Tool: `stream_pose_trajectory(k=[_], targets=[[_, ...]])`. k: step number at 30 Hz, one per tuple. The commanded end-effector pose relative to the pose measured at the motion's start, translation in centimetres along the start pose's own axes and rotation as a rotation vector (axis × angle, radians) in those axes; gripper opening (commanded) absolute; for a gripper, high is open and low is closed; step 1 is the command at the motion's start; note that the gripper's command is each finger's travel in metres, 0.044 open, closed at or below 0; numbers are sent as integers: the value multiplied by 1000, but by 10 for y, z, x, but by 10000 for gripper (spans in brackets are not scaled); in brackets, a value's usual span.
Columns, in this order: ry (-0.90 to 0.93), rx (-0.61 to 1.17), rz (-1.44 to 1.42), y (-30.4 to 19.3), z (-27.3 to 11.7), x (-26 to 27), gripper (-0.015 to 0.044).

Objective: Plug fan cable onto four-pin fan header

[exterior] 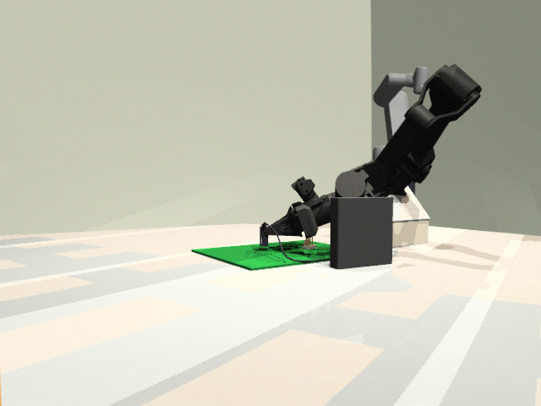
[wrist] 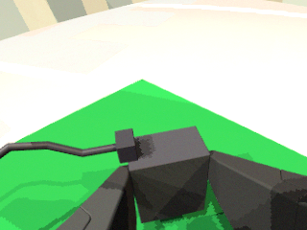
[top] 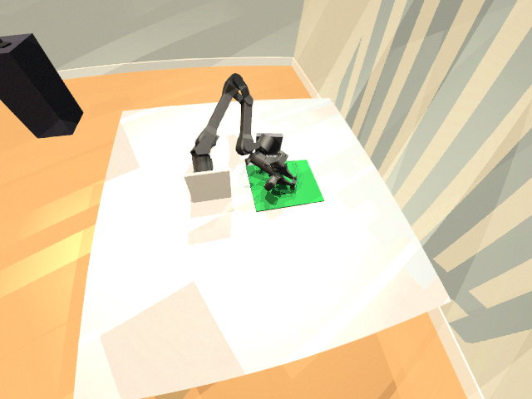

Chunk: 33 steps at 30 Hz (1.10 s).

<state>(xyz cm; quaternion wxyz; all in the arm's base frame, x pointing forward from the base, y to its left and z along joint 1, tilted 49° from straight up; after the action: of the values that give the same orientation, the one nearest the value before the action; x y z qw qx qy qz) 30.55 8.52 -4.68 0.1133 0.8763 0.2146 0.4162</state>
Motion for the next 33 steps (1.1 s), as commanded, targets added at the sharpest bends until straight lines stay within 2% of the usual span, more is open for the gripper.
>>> stream_pose_trajectory(k=[1, 33], targets=[[0, -3, 2, -4, 2, 0, 0], [-1, 0, 0, -8, 3, -1, 0]])
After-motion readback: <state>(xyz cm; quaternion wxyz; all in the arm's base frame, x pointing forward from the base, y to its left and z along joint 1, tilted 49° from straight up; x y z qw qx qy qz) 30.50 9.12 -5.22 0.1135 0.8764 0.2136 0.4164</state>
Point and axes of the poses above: the point midway between the two fingers, 35 mm back from their tips, its own z axis out along the fingers, its own x axis across the jaws, y = z × x, the point moved 3 cm from there along -z, back along the fingers, and after that the axes turned 8 degrees about z, right-handed, at the moved point
